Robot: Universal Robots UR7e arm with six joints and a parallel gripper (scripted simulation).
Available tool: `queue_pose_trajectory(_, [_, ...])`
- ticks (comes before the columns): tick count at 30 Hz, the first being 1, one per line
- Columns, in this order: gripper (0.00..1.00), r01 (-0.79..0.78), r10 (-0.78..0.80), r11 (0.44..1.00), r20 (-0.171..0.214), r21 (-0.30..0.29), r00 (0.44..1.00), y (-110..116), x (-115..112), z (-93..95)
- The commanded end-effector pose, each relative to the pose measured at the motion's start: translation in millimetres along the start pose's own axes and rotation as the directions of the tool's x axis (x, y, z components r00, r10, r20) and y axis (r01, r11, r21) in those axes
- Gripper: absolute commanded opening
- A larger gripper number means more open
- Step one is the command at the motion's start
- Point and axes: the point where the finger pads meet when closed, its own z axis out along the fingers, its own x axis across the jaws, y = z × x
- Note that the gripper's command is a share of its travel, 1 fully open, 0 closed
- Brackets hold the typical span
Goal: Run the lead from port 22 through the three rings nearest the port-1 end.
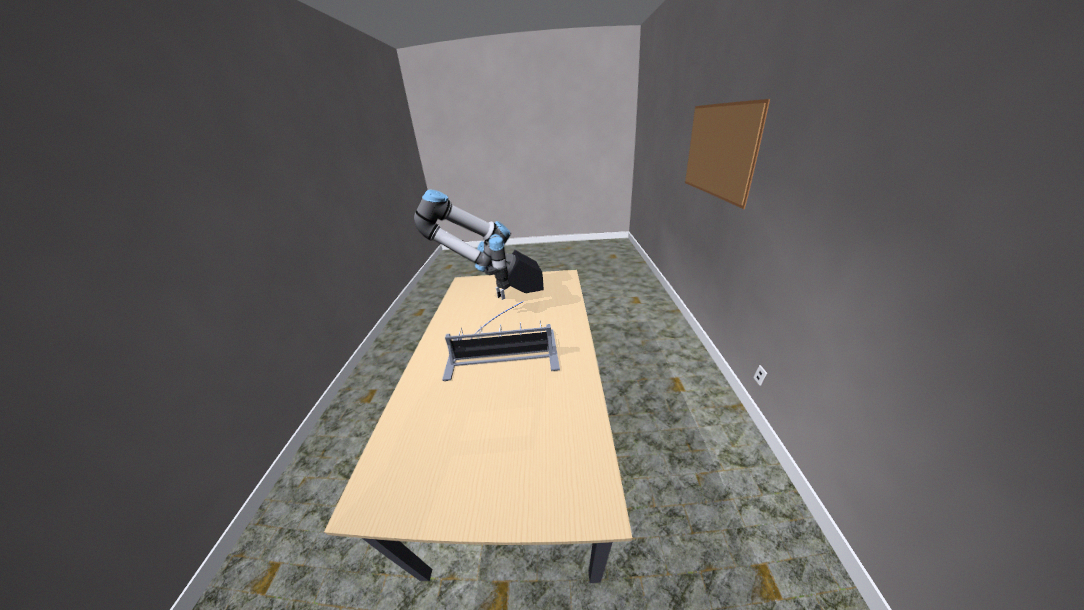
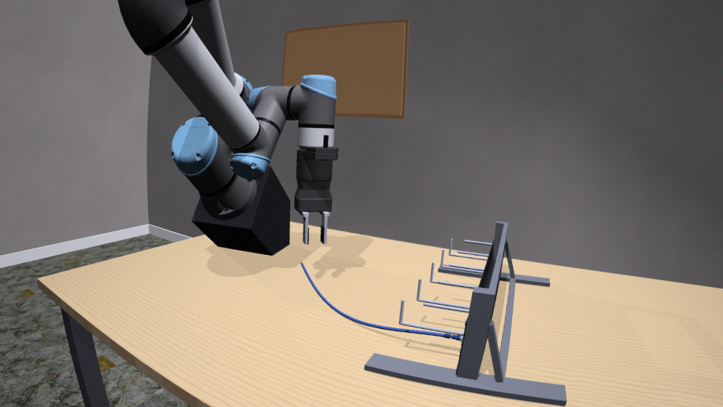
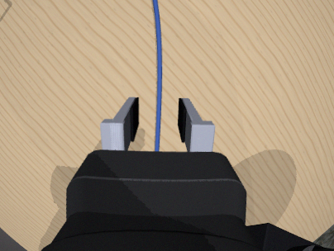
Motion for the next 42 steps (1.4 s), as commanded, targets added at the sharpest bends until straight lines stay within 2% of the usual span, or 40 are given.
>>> queue_pose_trajectory(1, [0.67, 0.0, 0.0, 1.0, 0.0, 0.0, 1.0, -0.1, 0.1, 8.7])
queue_pose_trajectory(23, [0.67, 0.0, 0.0, 1.0, 0.0, 0.0, 1.0, -0.4, 0.1, 45.0])
queue_pose_trajectory(42, [0.67, 0.0, 0.0, 1.0, 0.0, 0.0, 1.0, -0.6, 0.1, 68.5])
